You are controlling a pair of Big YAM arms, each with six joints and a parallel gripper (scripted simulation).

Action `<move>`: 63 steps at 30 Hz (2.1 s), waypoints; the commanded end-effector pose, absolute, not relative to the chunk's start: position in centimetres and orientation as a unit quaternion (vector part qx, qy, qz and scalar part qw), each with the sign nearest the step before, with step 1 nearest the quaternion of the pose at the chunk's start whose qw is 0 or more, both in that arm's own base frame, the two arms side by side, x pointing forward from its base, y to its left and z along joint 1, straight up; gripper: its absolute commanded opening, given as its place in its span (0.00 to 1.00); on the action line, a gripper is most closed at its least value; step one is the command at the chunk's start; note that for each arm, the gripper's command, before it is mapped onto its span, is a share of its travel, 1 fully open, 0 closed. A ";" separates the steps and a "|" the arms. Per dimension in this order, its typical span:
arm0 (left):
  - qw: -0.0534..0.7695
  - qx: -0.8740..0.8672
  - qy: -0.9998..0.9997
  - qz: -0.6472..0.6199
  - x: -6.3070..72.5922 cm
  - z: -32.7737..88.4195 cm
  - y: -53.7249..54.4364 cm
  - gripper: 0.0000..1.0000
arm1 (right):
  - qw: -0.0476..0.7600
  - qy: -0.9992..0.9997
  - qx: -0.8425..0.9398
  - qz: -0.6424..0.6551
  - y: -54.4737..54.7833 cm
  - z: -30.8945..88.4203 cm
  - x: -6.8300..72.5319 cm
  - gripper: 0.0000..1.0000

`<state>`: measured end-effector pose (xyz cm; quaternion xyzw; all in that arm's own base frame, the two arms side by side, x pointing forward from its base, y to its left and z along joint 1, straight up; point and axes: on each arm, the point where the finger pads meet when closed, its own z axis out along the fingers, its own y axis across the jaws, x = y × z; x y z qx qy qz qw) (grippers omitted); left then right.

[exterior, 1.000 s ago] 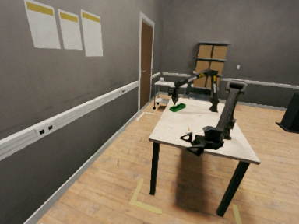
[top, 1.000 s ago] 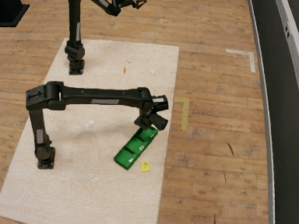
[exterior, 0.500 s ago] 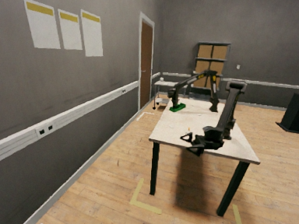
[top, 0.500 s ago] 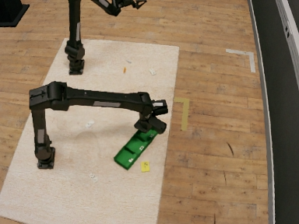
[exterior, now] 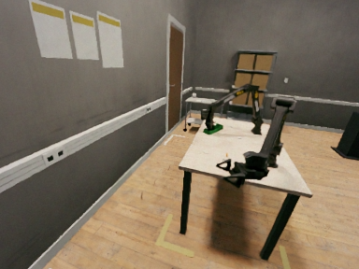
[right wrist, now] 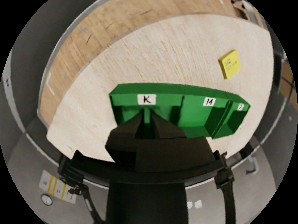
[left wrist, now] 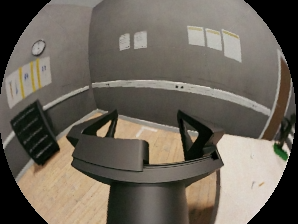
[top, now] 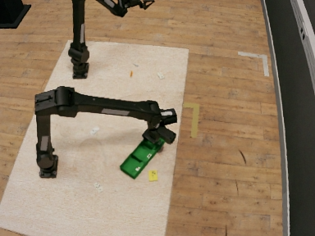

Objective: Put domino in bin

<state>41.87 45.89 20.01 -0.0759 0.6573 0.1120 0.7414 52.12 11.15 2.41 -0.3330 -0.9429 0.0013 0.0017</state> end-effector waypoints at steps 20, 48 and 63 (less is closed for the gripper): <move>0.744 -0.076 0.652 0.123 41.3 20.8 46.8 1.00 | -0.015 -0.942 -0.334 -0.009 11.4 3.7 53.6 0.09; 0.744 -0.076 0.652 0.123 41.3 20.8 46.8 1.00 | -0.015 -0.942 -0.334 -0.009 11.4 3.7 53.6 0.09; 0.744 -0.076 0.652 0.123 41.3 20.8 46.8 1.00 | -0.020 -0.941 -0.339 -0.012 11.1 4.3 54.6 0.09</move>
